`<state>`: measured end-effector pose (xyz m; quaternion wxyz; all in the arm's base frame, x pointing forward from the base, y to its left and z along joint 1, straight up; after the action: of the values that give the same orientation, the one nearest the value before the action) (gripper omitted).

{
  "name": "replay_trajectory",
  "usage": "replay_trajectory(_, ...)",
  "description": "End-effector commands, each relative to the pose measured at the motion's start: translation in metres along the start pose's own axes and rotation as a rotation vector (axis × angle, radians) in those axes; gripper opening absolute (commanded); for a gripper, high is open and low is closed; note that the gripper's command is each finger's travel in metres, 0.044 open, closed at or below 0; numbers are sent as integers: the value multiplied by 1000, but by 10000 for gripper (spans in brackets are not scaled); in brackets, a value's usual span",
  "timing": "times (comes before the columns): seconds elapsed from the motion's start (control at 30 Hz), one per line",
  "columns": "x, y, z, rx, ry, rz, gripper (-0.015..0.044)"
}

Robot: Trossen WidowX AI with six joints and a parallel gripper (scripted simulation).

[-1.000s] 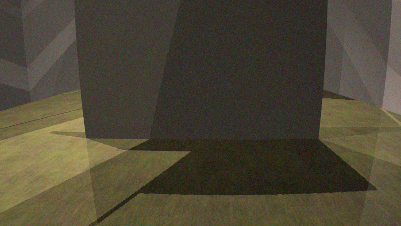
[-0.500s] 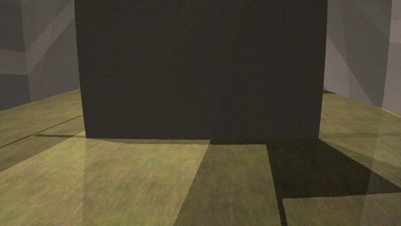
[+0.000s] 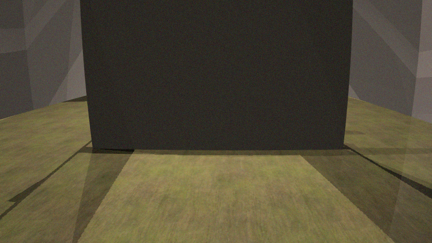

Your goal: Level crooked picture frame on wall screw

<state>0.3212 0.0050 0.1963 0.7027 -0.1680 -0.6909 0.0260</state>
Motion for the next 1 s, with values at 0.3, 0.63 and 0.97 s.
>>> replay_trajectory(0.3,4,0,0,-1,-11,1,0)
replay_trajectory(0.63,6,0,0,-1,-11,1,0)
replay_trajectory(0.97,7,0,0,-1,-11,1,0)
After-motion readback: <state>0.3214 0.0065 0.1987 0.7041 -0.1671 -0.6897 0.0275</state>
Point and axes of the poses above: the point midway between the two fingers, 35 mm back from their tips, its own z axis back along the fingers, its own x axis across the jaws, y = z × x, the point moved 9 cm from there along z, back along the fingers, and after that the axes turned 1 degree about -z, right-handed, at the moved point
